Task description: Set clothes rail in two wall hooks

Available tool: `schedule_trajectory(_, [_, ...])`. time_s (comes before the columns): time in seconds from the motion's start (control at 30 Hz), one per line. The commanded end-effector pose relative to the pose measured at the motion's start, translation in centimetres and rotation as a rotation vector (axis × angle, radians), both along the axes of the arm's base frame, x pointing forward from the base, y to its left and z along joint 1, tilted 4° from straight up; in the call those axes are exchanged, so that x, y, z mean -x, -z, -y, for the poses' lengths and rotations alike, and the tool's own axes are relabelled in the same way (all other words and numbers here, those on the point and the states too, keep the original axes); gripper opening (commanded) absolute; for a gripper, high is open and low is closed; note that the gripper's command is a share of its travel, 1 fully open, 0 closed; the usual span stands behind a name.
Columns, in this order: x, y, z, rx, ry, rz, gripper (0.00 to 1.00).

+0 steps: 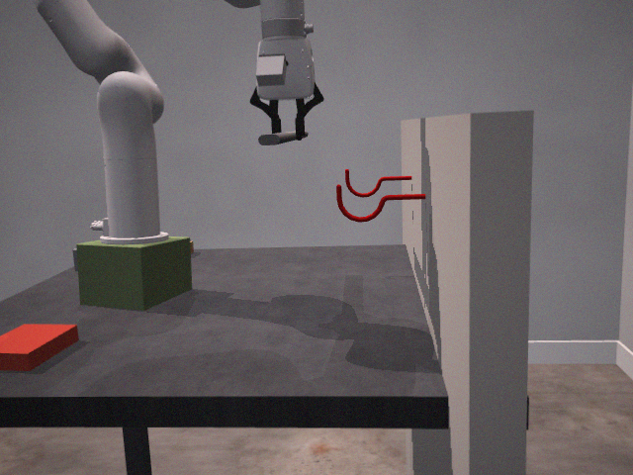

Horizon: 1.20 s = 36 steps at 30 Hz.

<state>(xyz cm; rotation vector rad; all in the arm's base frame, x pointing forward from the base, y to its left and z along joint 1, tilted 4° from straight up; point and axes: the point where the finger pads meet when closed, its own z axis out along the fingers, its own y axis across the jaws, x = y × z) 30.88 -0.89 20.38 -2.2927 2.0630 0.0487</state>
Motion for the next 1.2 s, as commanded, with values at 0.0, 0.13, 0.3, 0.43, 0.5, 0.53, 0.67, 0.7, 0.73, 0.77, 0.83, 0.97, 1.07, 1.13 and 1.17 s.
schedule_trajectory(0.0, [-0.7, -0.2, -0.2, 0.0, 0.0, 0.004, 0.0])
schedule_trajectory(0.13, [-1.5, -0.2, -0.4, 0.0, 0.0, 0.004, 0.0])
schedule_trajectory(0.3, [-2.5, -0.2, -0.8, 0.0, 0.0, 0.004, 0.0])
schedule_trajectory(0.43, [-3.2, -0.3, -1.0, 0.0, 0.0, 0.004, 0.0])
schedule_trajectory(0.5, [-3.6, -0.3, -1.1, 0.0, 0.0, 0.004, 0.0])
schedule_trajectory(0.53, [-3.6, -0.3, -1.1, 0.0, 0.0, 0.004, 0.0])
schedule_trajectory(0.67, [-4.2, -0.3, -1.3, 0.0, 0.0, 0.004, 0.0])
schedule_trajectory(0.7, [-4.3, -0.3, -1.4, 0.0, 0.0, 0.004, 0.0])
schedule_trajectory(0.73, [-4.5, -0.3, -1.5, 0.0, 0.0, 0.004, 0.0])
schedule_trajectory(0.77, [-4.7, -0.3, -1.5, 0.0, 0.0, 0.004, 0.0])
schedule_trajectory(0.83, [-5.1, -0.3, -1.6, 0.0, 0.0, 0.004, 0.0])
schedule_trajectory(0.97, [-5.9, -0.4, -1.9, 0.0, 0.0, 0.004, 0.0])
schedule_trajectory(1.07, [-6.4, -0.4, -2.1, 0.0, 0.0, 0.004, 0.0])
schedule_trajectory(1.13, [-6.4, -0.4, -2.1, 0.0, 0.0, 0.004, 0.0])
schedule_trajectory(1.17, [-6.6, -0.4, -2.2, 0.0, 0.0, 0.004, 0.0])
